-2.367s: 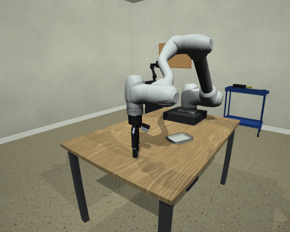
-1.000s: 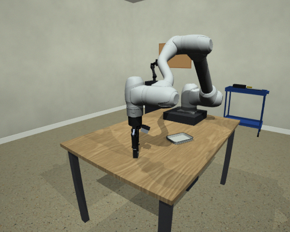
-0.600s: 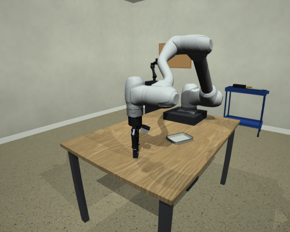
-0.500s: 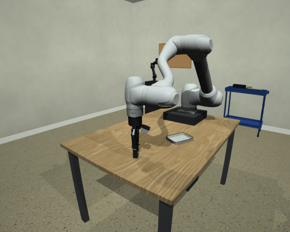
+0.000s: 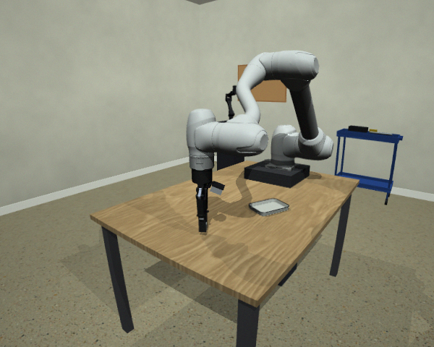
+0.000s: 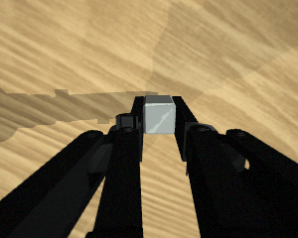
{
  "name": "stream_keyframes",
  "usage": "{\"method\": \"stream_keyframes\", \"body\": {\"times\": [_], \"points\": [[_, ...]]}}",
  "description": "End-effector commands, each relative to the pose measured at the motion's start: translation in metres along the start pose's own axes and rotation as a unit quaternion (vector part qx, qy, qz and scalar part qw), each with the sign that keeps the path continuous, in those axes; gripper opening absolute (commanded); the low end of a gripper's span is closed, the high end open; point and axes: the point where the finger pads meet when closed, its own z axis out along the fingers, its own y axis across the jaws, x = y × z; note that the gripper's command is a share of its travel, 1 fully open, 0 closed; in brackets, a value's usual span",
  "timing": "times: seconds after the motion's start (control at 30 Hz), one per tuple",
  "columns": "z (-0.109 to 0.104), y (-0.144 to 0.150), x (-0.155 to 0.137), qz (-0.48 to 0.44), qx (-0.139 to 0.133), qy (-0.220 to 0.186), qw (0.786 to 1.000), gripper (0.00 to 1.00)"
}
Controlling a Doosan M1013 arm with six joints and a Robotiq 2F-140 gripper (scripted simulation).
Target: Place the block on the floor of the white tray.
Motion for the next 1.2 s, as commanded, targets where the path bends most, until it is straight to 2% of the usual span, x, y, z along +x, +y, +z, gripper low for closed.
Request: {"method": "stream_keyframes", "body": {"times": [0.0, 0.43, 1.17], "points": [[-0.013, 0.002, 0.001, -0.001, -0.003, 0.001, 1.000, 0.10], [-0.040, 0.001, 0.001, -0.001, -0.002, 0.001, 1.000, 0.10], [-0.039, 0.002, 0.001, -0.001, -0.003, 0.001, 1.000, 0.10]]}}
